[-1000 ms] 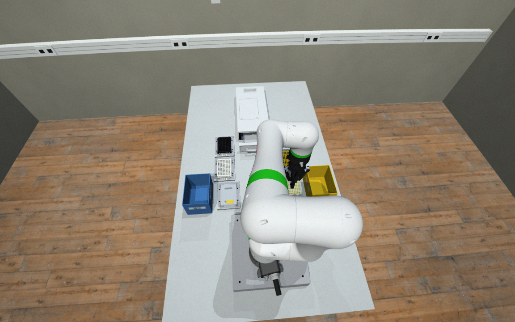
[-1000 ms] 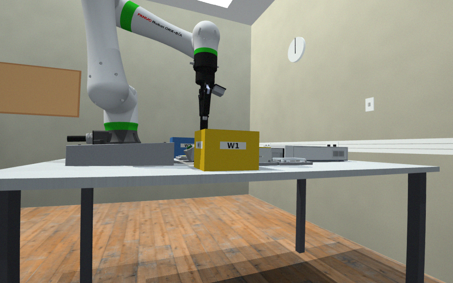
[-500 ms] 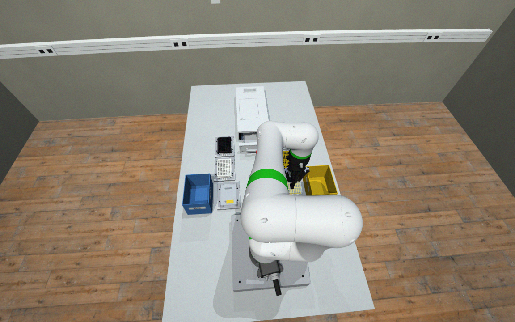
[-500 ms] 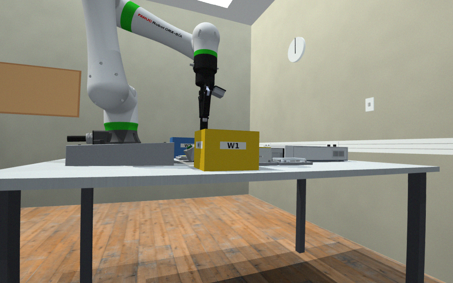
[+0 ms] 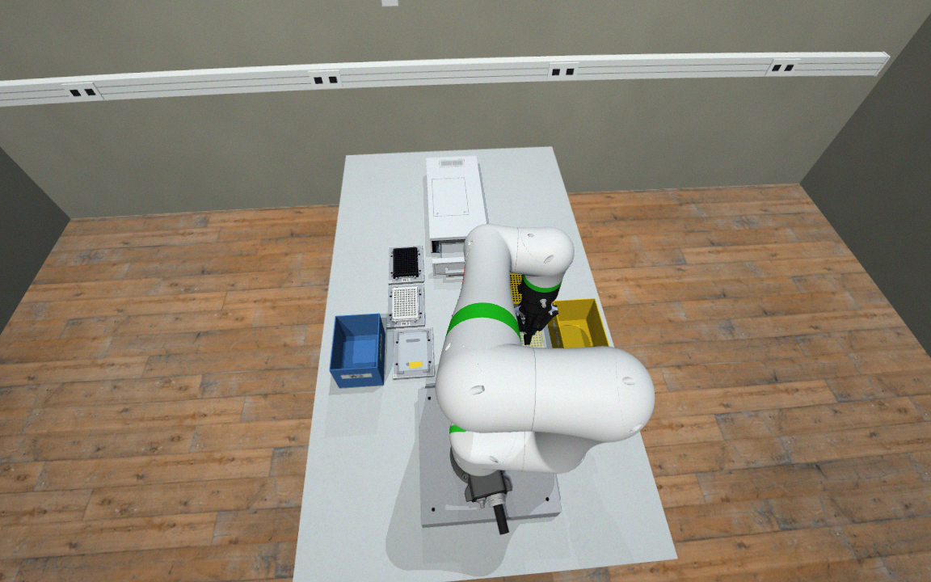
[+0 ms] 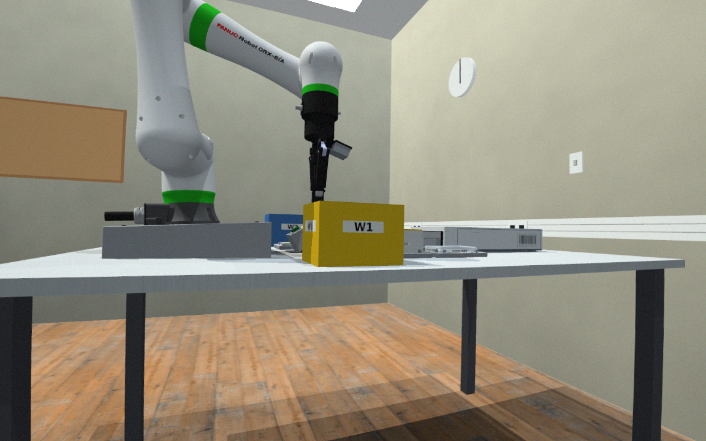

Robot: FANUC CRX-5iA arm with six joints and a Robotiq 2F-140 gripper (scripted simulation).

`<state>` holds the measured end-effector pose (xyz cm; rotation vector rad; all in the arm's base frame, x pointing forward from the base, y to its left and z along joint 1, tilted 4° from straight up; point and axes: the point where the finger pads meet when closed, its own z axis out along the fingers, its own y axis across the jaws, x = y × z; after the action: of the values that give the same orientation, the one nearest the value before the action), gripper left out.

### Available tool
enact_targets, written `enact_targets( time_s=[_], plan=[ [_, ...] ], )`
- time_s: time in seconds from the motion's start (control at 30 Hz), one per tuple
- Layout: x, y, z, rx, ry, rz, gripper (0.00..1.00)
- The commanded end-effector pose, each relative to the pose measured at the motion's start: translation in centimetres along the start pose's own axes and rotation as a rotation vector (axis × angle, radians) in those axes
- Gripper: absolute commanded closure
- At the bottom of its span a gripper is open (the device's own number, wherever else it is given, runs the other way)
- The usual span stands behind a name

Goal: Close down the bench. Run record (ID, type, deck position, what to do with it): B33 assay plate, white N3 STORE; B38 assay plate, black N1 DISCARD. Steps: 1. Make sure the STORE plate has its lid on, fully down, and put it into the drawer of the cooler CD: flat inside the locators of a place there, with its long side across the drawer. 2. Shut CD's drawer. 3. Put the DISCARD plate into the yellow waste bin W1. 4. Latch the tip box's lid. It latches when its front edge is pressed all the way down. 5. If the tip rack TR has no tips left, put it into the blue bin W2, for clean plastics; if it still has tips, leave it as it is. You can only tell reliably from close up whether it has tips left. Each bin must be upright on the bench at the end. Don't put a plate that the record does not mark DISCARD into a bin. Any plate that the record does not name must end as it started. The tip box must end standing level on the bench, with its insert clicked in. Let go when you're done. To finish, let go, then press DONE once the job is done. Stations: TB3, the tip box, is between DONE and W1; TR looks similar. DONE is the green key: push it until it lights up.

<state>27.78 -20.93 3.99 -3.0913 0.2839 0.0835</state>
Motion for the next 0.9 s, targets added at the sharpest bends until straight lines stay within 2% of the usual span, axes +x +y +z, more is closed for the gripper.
enact_targets(
  time_s=[0.0,0.5,0.87],
  plan=[
    [0.1,0.0,0.5,-0.001,0.001,0.000,0.90],
    [0.1,0.0,2.2,-0.001,0.001,0.000,0.90],
    [0.1,0.0,2.2,-0.001,0.001,0.000,0.90]
  ],
)
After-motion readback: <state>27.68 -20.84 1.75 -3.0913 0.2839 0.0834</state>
